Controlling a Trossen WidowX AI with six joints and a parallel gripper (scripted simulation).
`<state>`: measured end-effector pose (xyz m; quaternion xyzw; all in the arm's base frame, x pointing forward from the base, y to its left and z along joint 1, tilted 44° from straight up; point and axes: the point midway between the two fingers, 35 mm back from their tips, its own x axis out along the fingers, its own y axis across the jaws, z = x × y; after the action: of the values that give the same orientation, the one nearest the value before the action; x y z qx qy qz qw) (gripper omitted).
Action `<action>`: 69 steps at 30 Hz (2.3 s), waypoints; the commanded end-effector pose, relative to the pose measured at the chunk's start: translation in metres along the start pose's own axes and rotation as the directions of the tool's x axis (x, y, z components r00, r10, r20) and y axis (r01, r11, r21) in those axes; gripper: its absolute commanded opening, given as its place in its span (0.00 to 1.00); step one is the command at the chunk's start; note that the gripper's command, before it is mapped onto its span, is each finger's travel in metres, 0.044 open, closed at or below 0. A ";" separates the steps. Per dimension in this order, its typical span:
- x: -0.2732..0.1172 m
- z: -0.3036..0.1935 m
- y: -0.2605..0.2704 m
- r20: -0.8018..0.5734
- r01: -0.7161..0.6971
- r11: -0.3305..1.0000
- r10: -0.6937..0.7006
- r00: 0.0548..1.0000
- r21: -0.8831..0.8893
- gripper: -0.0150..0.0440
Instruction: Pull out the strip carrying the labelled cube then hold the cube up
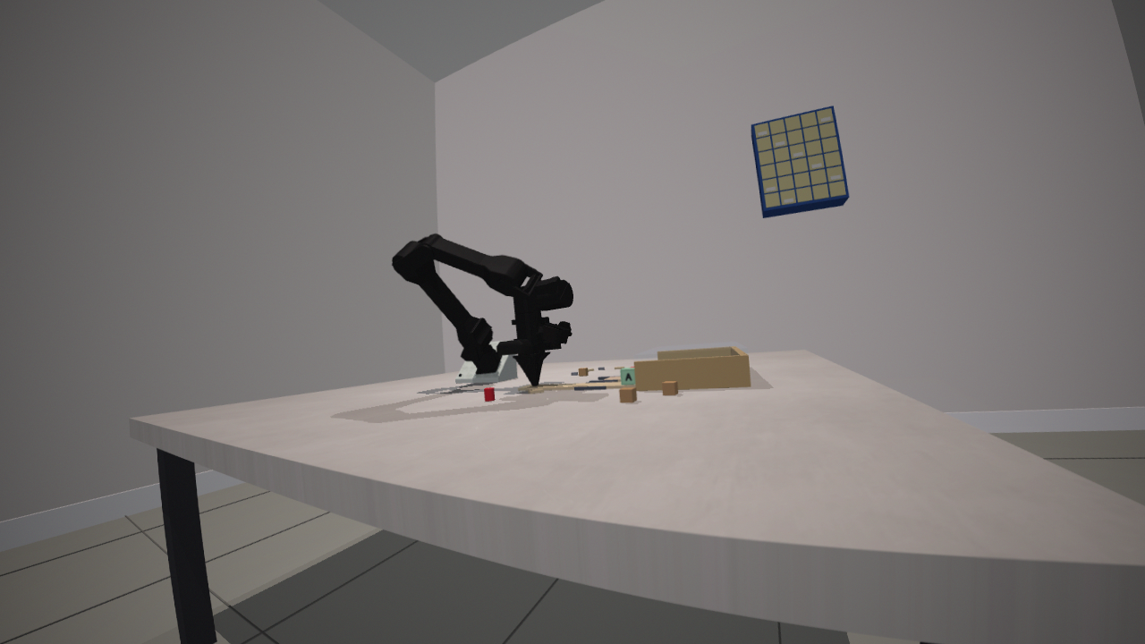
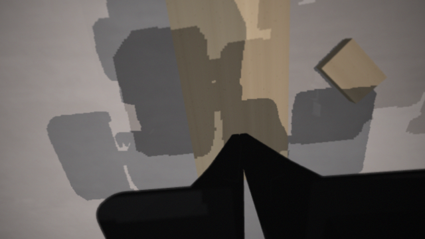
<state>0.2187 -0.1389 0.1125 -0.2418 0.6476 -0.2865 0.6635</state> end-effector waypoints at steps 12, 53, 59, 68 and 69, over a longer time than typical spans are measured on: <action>0.005 -0.030 0.001 -0.035 -0.002 1.000 0.001 0.999 -0.011 0.25; -0.026 -0.024 0.000 -0.024 -0.007 1.000 0.007 1.000 -0.007 0.25; -0.041 -0.022 -0.001 -0.035 -0.004 1.000 0.004 0.999 -0.013 0.30; -0.043 0.019 -0.003 -0.033 -0.005 1.000 0.004 0.999 -0.028 0.70; -0.043 0.022 -0.003 -0.033 -0.005 1.000 0.004 0.999 -0.028 0.74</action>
<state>0.2299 -0.1122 0.1454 -0.2419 0.6619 -0.2808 0.6516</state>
